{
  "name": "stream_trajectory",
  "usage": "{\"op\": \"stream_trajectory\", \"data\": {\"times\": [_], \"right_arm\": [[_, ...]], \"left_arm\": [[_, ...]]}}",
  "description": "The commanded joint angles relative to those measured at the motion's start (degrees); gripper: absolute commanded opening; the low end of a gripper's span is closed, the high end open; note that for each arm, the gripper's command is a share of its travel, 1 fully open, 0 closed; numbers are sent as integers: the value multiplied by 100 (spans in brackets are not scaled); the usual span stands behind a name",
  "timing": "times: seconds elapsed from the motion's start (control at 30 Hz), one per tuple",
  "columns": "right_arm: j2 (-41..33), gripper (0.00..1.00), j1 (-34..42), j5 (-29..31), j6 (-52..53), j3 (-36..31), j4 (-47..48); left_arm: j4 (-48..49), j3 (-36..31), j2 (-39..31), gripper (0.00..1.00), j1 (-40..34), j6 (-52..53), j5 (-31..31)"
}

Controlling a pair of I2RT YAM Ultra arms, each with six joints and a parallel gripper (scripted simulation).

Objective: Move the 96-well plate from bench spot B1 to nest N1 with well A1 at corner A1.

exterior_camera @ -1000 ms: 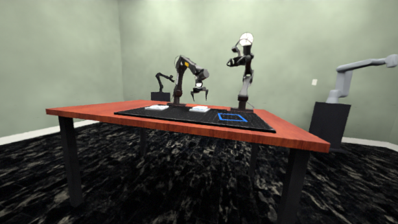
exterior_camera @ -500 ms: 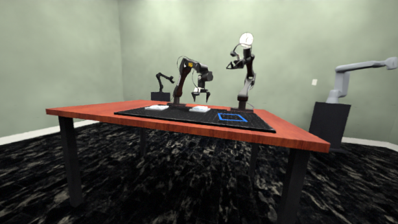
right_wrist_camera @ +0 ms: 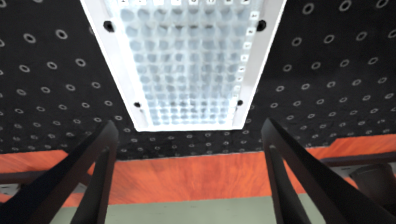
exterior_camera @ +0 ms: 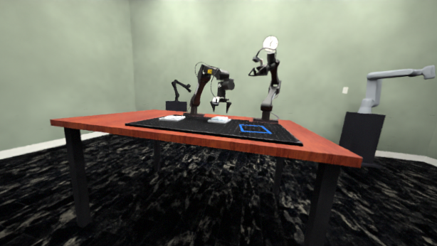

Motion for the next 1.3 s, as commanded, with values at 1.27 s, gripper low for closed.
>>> {"op": "stream_trajectory", "data": {"times": [1.27], "right_arm": [[59,96,-27,-33,43,-835,1073]], "left_arm": [[-136,61,-80,100,-66,1,10]]}}
